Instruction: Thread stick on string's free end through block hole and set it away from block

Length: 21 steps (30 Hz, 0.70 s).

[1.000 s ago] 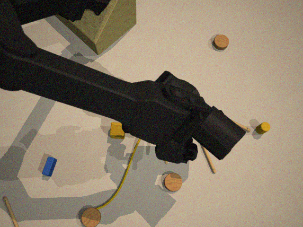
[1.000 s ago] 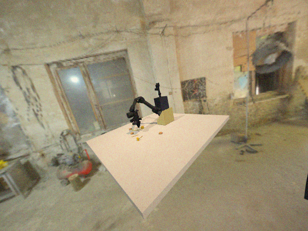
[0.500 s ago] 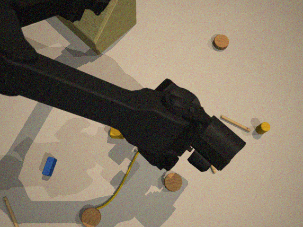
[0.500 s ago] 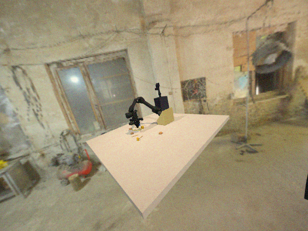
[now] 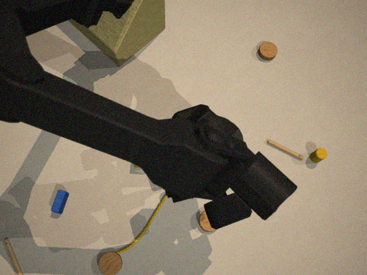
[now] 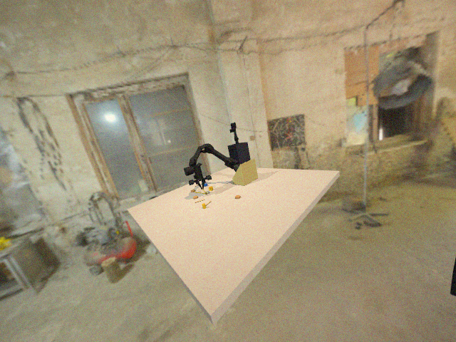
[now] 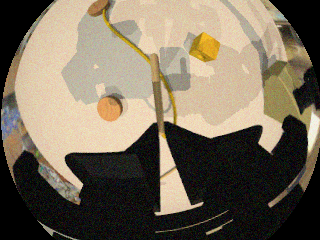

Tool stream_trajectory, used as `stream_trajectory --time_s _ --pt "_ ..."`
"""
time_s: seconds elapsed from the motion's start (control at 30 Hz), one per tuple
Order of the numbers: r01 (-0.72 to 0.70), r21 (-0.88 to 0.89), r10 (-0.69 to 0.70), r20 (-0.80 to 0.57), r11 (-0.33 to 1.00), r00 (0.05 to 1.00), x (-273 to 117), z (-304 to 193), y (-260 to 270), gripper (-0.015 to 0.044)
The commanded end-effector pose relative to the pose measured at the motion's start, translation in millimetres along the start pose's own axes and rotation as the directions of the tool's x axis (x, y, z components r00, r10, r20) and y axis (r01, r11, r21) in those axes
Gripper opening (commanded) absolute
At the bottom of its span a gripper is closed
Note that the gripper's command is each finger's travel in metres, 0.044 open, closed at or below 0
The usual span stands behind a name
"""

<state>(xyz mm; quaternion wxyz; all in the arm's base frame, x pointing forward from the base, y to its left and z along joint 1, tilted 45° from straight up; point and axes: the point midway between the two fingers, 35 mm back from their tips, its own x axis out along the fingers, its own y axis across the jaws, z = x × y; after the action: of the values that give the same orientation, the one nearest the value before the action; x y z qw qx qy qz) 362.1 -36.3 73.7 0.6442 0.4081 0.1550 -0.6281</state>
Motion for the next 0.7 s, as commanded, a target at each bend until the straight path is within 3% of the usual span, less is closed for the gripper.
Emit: stream_trajectory --time_s 0.0,0.27,0.67 --pt "-0.001 0.132 0.001 0.003 0.991 1.000 0 2 4 0.0000" --pt "-0.003 0.392 0.002 0.002 0.920 1.000 1 5 10 0.0000" --pt "-0.003 0.398 0.002 0.001 0.918 1.000 1 -2 14 0.0000"
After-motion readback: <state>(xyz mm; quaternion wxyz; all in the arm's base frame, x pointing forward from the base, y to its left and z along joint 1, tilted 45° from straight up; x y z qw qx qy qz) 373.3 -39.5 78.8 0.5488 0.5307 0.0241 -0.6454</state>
